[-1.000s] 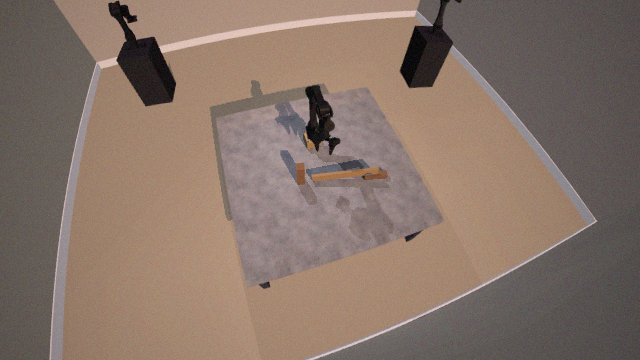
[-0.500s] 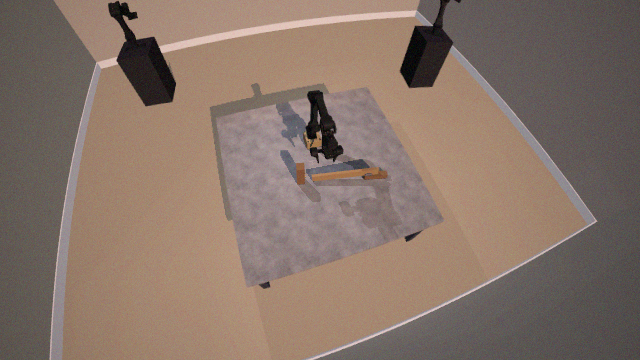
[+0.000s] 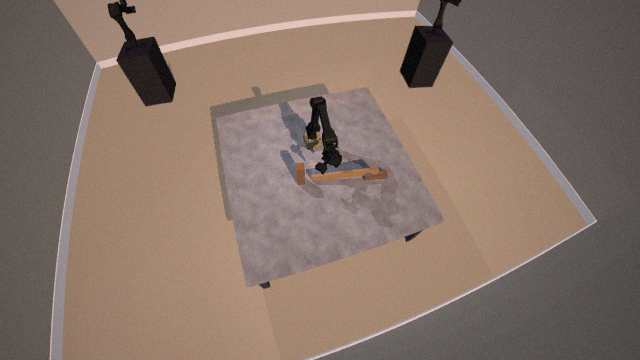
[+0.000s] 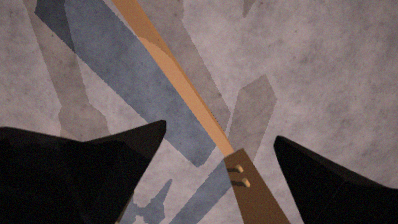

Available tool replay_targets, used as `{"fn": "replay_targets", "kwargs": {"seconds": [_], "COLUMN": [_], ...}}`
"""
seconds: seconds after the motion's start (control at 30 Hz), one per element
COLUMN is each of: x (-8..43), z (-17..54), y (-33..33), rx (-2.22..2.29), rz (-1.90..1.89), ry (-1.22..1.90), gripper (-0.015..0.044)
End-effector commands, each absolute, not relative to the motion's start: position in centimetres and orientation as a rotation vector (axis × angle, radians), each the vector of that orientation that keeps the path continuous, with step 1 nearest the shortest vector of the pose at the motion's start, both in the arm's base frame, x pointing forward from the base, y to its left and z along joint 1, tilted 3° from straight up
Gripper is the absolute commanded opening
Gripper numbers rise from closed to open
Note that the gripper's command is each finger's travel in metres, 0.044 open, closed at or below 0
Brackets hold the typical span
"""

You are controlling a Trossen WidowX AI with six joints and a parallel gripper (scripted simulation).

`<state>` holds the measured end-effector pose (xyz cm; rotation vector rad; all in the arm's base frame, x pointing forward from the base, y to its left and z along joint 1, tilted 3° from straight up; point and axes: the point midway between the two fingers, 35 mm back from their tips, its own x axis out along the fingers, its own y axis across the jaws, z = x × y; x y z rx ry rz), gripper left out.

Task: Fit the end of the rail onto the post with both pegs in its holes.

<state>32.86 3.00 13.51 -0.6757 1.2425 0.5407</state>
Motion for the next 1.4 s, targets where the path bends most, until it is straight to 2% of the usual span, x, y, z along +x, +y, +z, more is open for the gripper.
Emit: {"fn": "replay_targets", "kwargs": {"seconds": [0.0,0.6,1.37], "x": [32.5,32.5,33.0], "z": [7.5,7.4,3.8], "y": [4.1,4.2,4.4], "rx": [-1.147,-1.147,-1.147], "rz": [1.107,1.107,1.108], "ry": [1.164,1.164,1.164], "gripper": [0.0440,0.0440,0.0440]}}
